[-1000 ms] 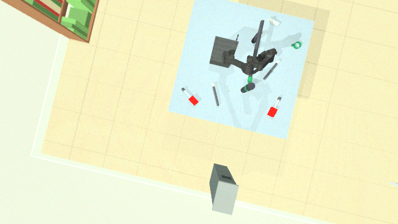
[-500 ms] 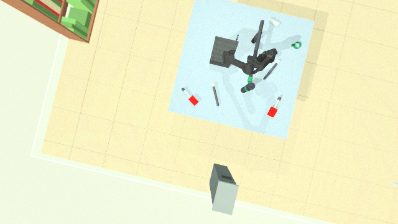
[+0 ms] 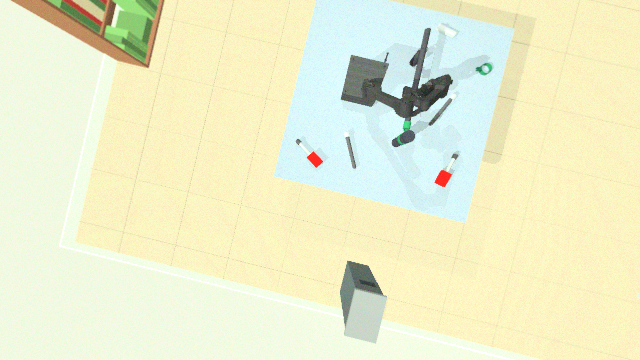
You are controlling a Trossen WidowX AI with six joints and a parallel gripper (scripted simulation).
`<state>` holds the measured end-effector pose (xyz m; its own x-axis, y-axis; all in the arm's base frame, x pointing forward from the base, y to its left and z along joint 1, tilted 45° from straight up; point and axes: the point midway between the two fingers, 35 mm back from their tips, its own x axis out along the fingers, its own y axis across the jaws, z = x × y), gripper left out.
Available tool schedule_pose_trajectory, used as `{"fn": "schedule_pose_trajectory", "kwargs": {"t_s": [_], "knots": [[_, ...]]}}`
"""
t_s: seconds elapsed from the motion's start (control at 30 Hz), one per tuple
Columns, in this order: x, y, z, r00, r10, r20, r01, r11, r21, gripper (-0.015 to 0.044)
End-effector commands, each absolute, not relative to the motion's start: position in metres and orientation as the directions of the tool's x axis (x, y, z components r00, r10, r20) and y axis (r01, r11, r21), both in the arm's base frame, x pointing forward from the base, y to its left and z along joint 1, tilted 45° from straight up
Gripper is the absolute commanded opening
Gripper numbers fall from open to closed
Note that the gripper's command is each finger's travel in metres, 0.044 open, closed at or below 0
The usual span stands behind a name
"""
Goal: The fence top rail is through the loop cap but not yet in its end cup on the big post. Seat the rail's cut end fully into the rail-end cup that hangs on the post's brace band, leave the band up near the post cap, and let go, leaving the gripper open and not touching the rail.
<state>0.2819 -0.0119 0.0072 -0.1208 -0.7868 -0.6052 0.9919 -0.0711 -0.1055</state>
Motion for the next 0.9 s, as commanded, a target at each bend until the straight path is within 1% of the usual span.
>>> {"fn": "schedule_pose_trajectory", "kwargs": {"t_s": [0.0,0.87], "knots": [[0.2828,-0.0096,0.0074,-0.115,-0.786,-0.608,0.993,-0.071,-0.096,0.0],[0.2823,-0.0156,0.0118,-0.121,-0.786,-0.606,0.992,-0.072,-0.104,0.0]]}}
